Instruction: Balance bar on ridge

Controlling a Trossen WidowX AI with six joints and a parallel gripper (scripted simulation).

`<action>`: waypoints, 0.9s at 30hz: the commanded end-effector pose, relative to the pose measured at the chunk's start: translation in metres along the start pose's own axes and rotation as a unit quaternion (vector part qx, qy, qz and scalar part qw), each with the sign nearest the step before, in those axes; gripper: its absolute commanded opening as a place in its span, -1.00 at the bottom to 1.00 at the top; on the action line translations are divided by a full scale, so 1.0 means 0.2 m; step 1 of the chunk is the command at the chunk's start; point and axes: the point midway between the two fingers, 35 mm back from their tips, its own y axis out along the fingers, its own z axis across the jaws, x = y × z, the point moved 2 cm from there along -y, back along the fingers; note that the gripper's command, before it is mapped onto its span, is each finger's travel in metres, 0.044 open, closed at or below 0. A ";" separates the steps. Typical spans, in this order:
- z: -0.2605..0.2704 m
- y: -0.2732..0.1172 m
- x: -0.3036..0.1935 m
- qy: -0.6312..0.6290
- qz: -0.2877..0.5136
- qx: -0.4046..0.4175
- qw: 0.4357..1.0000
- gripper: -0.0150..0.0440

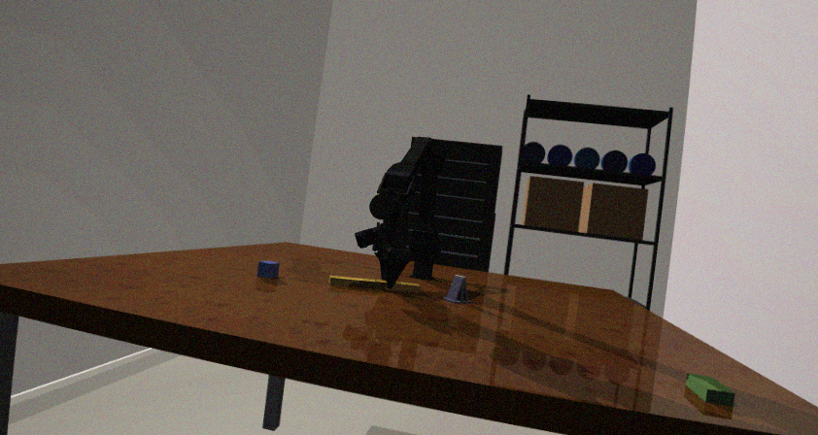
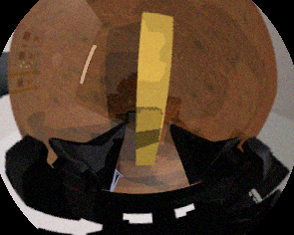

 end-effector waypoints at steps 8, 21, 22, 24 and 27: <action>0.00 0.00 0.00 0.000 0.000 0.000 1.000 0.40; 0.00 0.00 0.00 0.000 0.000 0.000 1.000 -0.29; 0.00 -0.01 0.00 0.000 0.000 0.000 1.000 -0.38; 0.00 -0.03 0.00 0.000 0.000 0.000 1.000 -0.49; 0.01 -0.07 0.01 0.000 0.000 0.000 1.000 -0.49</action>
